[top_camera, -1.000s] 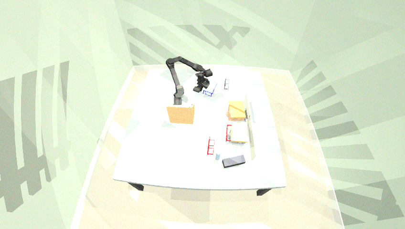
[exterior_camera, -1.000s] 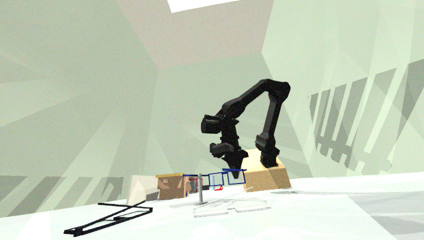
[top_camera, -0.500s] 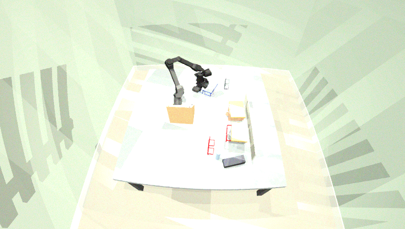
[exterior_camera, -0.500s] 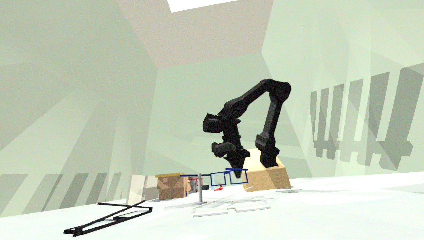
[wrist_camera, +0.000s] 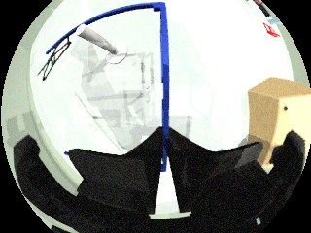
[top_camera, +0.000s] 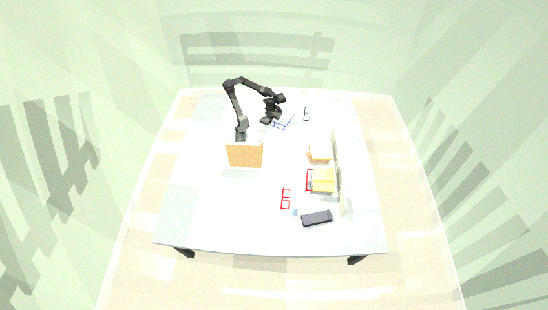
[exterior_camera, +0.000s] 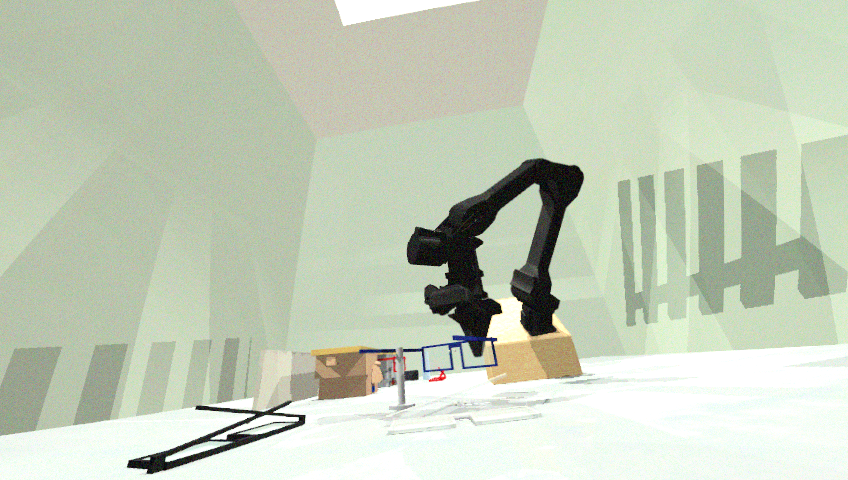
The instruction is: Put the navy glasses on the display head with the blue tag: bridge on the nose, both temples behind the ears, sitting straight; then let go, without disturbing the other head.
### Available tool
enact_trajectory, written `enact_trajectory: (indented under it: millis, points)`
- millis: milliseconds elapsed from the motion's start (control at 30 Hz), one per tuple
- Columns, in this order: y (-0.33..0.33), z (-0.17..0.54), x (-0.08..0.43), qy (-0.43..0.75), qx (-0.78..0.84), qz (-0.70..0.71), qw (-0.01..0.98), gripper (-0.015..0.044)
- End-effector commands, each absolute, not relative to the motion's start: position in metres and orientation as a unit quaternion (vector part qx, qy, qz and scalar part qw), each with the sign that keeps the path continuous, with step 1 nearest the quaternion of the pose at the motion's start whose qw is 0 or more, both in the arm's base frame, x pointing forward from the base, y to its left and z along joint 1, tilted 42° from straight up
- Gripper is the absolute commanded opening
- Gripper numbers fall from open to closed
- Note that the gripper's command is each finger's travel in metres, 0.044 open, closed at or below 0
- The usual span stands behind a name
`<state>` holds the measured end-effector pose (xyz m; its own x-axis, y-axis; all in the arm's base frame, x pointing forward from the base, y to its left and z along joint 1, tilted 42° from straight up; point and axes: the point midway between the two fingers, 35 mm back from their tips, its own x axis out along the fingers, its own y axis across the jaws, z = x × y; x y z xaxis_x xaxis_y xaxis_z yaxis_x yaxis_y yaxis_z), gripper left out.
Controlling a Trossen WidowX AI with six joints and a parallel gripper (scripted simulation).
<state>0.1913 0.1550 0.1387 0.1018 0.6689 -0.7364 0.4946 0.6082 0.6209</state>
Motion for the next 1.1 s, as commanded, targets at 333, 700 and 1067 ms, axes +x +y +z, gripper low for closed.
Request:
enact_trajectory:
  millis: [333,700,1067]
  points:
    - [0.153,0.137,0.195,0.666,0.436,0.073,0.600,0.0000]
    - [0.138,0.149,0.199,0.667,0.434,0.071,0.602,0.0000]
    - [0.109,0.179,0.196,0.667,0.435,0.071,0.601,0.0000]
